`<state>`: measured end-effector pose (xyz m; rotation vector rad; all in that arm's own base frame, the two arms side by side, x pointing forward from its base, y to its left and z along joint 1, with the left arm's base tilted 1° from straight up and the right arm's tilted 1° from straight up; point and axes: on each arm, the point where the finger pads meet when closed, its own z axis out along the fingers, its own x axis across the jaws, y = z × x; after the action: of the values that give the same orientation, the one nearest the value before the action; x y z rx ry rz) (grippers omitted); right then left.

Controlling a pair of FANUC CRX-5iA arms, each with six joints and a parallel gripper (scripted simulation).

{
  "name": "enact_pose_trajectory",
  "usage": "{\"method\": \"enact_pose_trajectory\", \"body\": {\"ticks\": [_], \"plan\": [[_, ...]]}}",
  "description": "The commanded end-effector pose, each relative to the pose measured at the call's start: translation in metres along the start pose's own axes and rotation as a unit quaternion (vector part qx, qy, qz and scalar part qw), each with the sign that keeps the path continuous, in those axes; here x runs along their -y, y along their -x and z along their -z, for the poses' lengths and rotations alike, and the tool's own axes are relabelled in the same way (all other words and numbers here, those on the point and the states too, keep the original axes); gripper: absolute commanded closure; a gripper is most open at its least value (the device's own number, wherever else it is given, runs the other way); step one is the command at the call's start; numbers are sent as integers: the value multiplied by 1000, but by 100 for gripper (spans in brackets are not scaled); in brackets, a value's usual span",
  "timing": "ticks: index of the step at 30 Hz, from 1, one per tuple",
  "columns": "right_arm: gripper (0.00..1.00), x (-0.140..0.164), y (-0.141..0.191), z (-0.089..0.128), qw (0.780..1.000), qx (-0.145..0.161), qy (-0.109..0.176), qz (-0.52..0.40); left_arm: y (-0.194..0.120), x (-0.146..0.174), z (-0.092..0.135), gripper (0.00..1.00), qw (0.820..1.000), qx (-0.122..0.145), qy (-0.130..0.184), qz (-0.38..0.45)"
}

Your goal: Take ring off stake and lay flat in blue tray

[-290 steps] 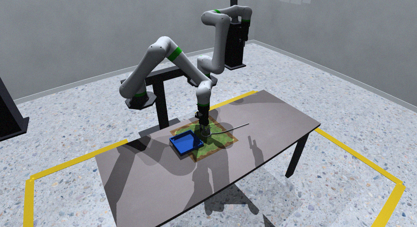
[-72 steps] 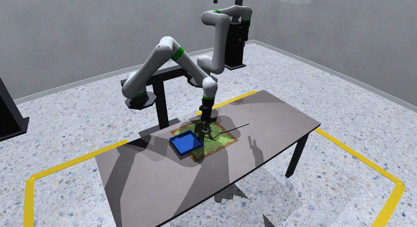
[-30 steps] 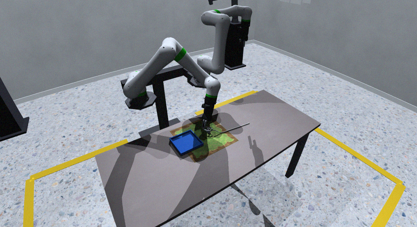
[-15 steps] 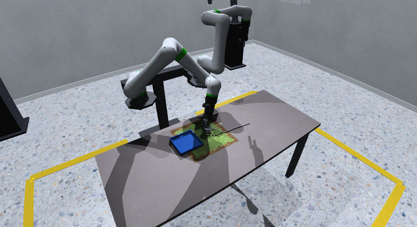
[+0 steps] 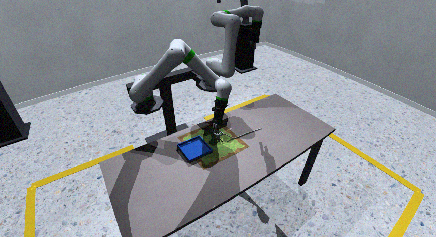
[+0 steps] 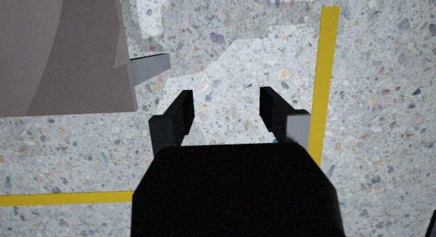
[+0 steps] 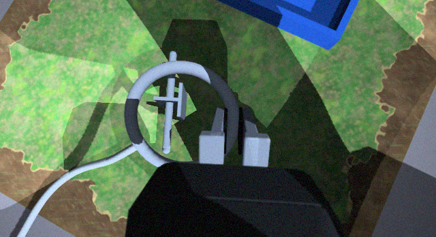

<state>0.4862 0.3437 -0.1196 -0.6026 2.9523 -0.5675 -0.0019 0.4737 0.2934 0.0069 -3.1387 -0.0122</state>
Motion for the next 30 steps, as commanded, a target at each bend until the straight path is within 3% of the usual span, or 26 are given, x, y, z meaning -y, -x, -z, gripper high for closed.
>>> {"method": "enact_pose_trajectory", "body": {"ticks": [1, 6, 12, 17, 21, 30], "plan": [[100, 1, 1, 4, 1000, 1, 0, 0, 0, 0, 1, 0, 1000, 0, 1, 0], [100, 1, 1, 4, 1000, 1, 2, 0, 0, 0, 1, 0, 1000, 0, 1, 0], [100, 2, 1, 5, 1000, 1, 25, 0, 0, 0, 1, 0, 1000, 0, 1, 0], [100, 4, 1, 4, 997, 1, 77, 0, 0, 0, 1, 0, 1000, 0, 1, 0], [100, 5, 1, 4, 995, 1, 102, 0, 0, 0, 1, 0, 1000, 0, 1, 0], [100, 5, 1, 4, 994, 1, 106, 0, 0, 0, 1, 0, 1000, 0, 1, 0]]}}
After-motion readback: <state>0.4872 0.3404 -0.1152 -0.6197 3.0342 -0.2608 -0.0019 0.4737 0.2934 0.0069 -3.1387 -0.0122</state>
